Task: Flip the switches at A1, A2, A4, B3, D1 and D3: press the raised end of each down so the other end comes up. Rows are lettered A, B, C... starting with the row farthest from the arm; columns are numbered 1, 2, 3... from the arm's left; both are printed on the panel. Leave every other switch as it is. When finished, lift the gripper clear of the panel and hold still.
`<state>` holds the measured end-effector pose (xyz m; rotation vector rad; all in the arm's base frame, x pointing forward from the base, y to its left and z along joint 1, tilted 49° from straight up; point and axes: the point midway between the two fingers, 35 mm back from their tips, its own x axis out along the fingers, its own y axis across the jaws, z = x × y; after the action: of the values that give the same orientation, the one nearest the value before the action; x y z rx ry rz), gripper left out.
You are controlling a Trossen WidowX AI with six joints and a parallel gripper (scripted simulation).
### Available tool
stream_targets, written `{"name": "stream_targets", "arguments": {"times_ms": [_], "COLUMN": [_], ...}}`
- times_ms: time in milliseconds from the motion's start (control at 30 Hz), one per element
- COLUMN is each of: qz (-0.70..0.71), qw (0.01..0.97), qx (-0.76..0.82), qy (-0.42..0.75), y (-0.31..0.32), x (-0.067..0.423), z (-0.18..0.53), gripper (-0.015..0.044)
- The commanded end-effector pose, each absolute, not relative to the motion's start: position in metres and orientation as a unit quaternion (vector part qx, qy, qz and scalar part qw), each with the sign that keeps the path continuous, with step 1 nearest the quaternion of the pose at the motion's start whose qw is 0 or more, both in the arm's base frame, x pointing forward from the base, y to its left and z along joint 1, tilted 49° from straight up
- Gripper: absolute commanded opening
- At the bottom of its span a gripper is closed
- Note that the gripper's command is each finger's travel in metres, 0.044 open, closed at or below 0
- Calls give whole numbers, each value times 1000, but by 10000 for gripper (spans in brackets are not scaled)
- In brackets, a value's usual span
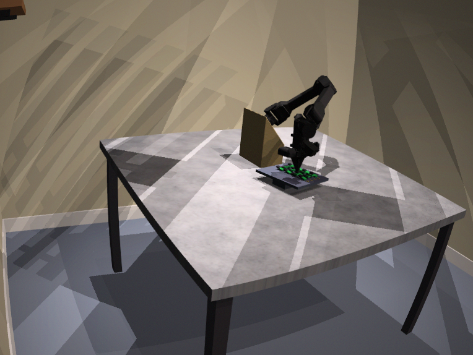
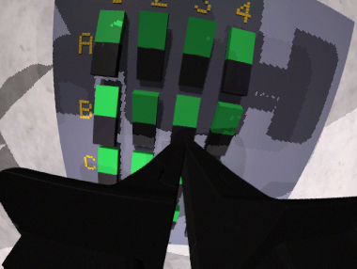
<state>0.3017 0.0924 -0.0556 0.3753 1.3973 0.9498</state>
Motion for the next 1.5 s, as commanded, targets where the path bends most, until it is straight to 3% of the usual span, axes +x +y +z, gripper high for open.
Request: {"name": "stream_targets", "arguments": {"times_ms": [0, 1167, 1467], "qz": [417, 418, 419], "qw": [648, 648, 640], "qx": [168, 168, 161], "qy": [615, 615, 624], "y": [93, 97, 48], "x": [301, 301, 310], "z": [-56, -59, -16], "gripper": [0, 0, 0]}}
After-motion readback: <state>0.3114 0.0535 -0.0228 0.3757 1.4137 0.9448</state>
